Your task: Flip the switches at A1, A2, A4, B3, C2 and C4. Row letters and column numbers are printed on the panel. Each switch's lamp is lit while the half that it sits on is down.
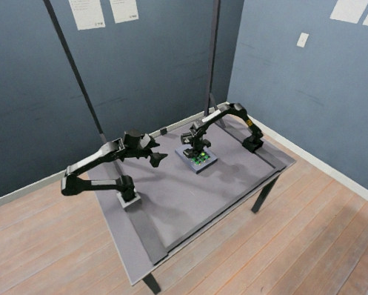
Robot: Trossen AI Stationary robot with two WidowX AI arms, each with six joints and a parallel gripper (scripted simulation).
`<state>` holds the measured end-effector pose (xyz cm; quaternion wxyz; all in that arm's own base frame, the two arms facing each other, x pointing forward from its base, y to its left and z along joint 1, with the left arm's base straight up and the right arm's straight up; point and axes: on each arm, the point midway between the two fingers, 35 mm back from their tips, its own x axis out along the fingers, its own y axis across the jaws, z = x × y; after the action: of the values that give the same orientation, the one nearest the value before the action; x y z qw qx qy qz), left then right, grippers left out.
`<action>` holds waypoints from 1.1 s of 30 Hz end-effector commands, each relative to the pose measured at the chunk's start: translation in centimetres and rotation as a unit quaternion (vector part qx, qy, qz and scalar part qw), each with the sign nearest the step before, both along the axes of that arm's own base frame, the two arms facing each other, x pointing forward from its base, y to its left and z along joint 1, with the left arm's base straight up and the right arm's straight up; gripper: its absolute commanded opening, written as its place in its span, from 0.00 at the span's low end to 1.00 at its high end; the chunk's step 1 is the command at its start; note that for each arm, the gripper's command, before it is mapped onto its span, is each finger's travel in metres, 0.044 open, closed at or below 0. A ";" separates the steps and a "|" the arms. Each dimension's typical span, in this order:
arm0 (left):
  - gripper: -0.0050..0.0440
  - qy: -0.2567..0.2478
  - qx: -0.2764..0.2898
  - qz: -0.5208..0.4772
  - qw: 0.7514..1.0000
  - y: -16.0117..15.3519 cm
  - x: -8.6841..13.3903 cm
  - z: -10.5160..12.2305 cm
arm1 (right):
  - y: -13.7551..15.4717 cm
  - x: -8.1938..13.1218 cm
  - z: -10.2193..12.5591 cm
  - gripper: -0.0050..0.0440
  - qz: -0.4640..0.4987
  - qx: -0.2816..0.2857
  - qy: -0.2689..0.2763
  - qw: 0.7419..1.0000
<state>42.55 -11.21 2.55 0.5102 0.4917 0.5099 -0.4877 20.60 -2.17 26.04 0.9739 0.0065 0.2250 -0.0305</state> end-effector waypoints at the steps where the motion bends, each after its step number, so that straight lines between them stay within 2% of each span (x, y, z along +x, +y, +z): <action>1: 0.00 -0.023 -0.007 0.000 1.000 -0.1 0.8 1.9 | 0.1 0.0 0.5 0.92 0.001 -0.001 -0.006 1.000; 5: 0.00 -0.050 -0.001 -0.001 0.999 -1.3 0.5 2.6 | 0.1 0.0 0.5 0.92 0.001 -0.001 -0.006 1.000; 10: 0.00 -0.129 0.004 -0.002 0.992 -4.5 0.6 4.3 | 0.1 0.0 0.5 0.92 0.001 -0.001 -0.006 1.000; 15: 0.00 -0.185 0.000 0.002 0.983 -6.8 0.3 5.6 | 0.1 0.0 0.5 0.92 0.001 -0.001 -0.006 1.000; 23: 0.00 -0.195 -0.002 0.003 0.981 -7.1 0.3 5.9 | 0.1 0.0 0.5 0.92 0.001 -0.001 -0.006 1.000; 29: 0.00 -0.179 0.005 0.000 0.984 -6.9 1.0 3.0 | 0.1 0.0 0.5 0.92 0.001 -0.001 -0.006 1.000; 33: 0.00 -0.181 0.005 0.000 0.984 -6.9 1.5 2.1 | 0.1 0.0 0.5 0.92 0.001 -0.001 -0.006 1.000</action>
<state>43.24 -18.28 4.72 0.5844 0.5724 0.4186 -0.3945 20.60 -2.17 26.04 0.9739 0.0065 0.2250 -0.0305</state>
